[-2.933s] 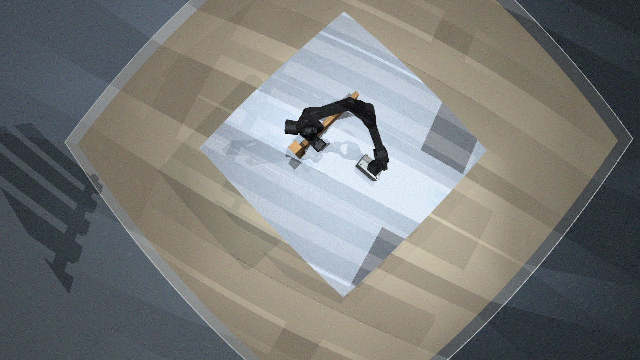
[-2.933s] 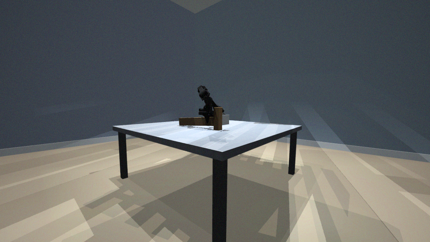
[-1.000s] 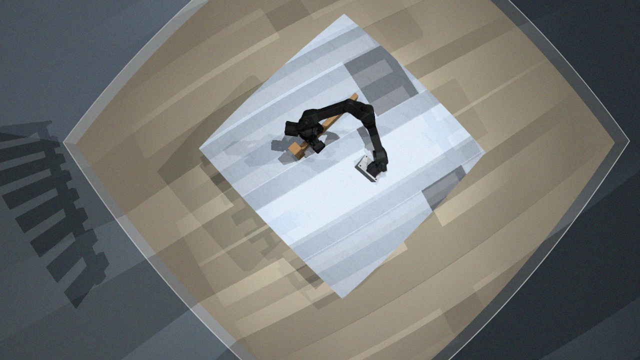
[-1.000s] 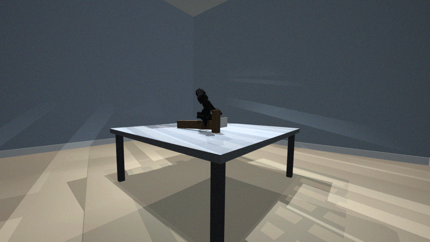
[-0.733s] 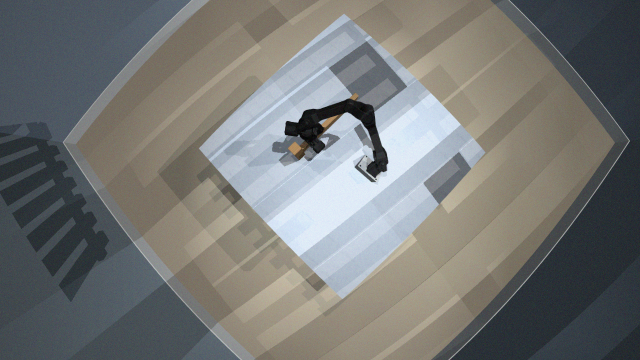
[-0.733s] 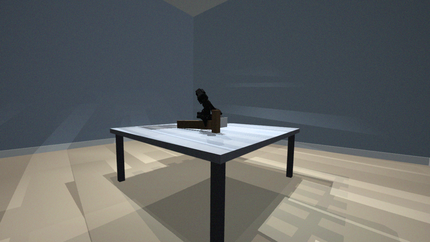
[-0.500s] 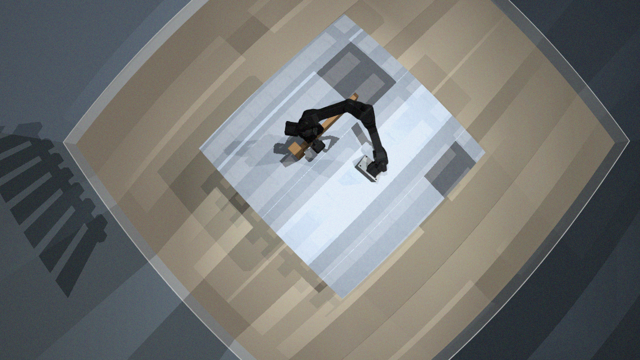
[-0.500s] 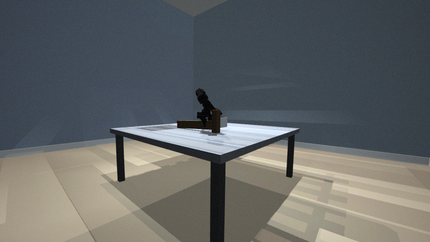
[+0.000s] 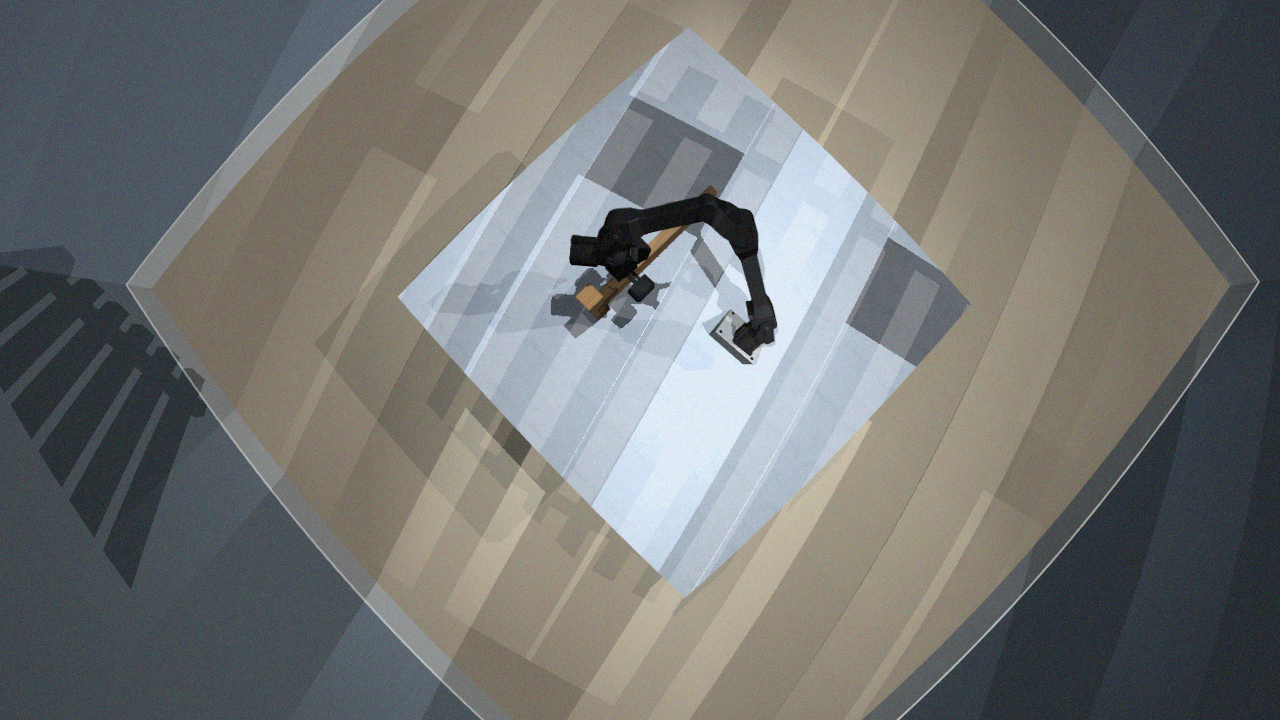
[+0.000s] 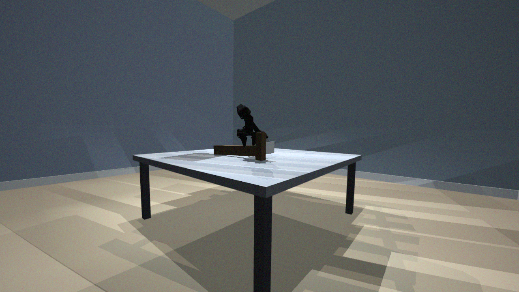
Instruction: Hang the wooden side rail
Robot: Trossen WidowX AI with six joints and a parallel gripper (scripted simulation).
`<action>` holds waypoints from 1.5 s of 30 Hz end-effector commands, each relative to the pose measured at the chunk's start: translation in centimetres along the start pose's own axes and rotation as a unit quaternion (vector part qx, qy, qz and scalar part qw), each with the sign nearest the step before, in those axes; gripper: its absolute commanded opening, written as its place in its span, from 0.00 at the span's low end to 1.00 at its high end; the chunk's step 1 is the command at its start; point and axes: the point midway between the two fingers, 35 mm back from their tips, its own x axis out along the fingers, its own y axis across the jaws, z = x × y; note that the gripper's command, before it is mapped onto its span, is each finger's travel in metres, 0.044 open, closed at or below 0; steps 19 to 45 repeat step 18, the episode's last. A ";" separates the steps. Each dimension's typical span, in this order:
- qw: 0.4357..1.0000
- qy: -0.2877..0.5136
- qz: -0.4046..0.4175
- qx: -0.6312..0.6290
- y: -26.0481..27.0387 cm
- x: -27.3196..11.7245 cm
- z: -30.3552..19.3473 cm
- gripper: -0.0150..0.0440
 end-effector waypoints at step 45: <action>1.000 0.000 -0.005 0.008 0.1 0.2 1.8 1.00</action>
